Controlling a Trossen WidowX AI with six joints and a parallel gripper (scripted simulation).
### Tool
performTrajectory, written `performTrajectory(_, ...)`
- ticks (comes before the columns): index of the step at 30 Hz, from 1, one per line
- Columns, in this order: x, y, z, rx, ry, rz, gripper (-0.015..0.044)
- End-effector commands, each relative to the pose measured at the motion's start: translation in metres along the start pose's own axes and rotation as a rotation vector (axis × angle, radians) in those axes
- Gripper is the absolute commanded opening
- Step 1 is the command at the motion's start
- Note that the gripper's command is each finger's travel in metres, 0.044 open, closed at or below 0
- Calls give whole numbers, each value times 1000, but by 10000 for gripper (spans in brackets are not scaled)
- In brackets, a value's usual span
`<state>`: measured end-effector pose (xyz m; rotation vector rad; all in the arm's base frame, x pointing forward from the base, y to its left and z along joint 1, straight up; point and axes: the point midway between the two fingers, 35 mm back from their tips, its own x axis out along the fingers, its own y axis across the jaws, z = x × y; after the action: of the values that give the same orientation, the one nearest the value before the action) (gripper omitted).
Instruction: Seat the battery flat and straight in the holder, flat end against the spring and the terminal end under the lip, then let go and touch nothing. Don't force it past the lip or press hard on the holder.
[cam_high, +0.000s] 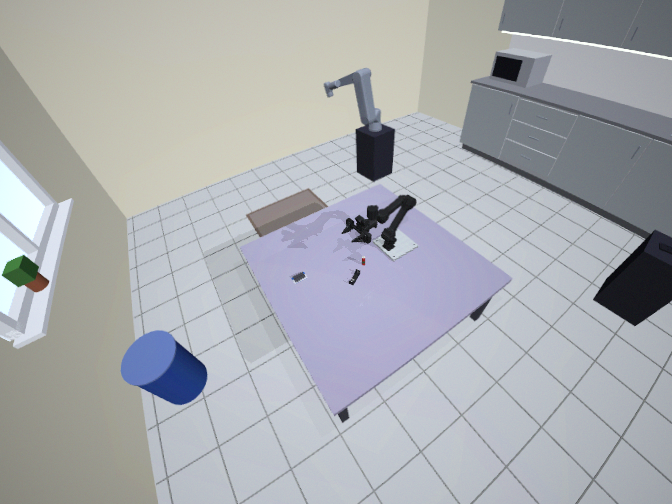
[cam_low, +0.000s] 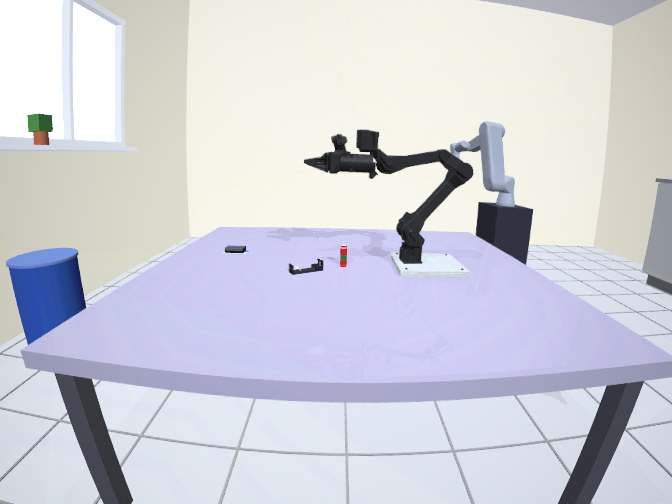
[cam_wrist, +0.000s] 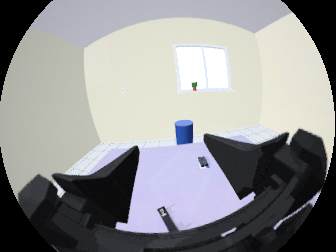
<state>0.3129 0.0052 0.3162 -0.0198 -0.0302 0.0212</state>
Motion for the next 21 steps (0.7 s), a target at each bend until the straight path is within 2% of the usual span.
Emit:
performTrajectory(1,1,0,-2,13,16,0,374)
performTrajectory(3,10,1,-22,120,143,-4,321)
performTrajectory(5,19,3,-53,283,340,-38,269)
performTrajectory(8,18,5,-97,515,629,-151,190)
performTrajectory(11,3,7,-133,720,900,-338,111)
performTrajectory(15,-31,9,-164,927,1210,-702,6)
performTrajectory(18,-55,10,-170,997,1348,-963,0)
performTrajectory(21,-57,10,-170,1000,1356,-983,0)
